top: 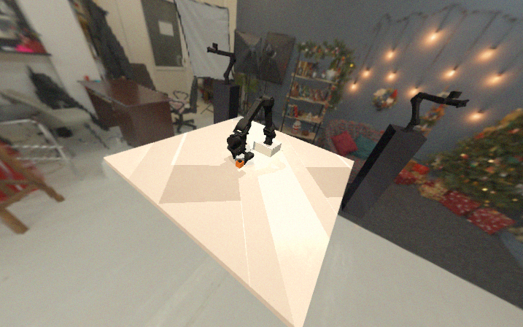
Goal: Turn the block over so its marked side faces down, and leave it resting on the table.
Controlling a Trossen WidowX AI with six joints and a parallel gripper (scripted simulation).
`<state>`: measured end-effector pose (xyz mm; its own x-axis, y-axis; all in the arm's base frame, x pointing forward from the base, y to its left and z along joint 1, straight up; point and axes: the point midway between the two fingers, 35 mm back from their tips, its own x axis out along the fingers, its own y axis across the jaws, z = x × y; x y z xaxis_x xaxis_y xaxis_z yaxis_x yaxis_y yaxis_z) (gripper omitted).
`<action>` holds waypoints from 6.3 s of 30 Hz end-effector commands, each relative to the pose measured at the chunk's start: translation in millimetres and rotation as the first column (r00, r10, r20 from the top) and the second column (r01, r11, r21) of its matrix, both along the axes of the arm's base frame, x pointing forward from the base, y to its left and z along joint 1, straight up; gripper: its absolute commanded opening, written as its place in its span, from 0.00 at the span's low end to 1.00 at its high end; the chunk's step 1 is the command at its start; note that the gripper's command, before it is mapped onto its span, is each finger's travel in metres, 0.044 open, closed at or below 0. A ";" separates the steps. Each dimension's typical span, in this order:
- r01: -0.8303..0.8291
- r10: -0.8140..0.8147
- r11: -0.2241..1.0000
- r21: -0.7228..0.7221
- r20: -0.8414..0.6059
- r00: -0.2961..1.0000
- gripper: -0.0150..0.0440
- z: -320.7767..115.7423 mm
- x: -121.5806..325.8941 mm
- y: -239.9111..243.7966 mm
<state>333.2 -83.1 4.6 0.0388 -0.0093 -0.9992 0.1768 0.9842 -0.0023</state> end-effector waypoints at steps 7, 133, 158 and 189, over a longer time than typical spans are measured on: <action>0.005 -0.005 1.000 0.007 -0.018 1.000 0.96 -15.2 -3.7 1.5; 0.089 0.082 0.985 -0.149 0.849 0.522 0.25 -22.4 -11.8 3.0; 0.089 0.082 0.985 -0.149 0.849 0.522 1.00 -22.4 -11.8 3.0; 0.089 0.081 0.985 -0.149 0.846 0.526 1.00 -22.7 -11.1 2.8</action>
<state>321.9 -80.5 -17.2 0.8675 -0.1624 -0.4701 0.1816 0.9834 -0.0046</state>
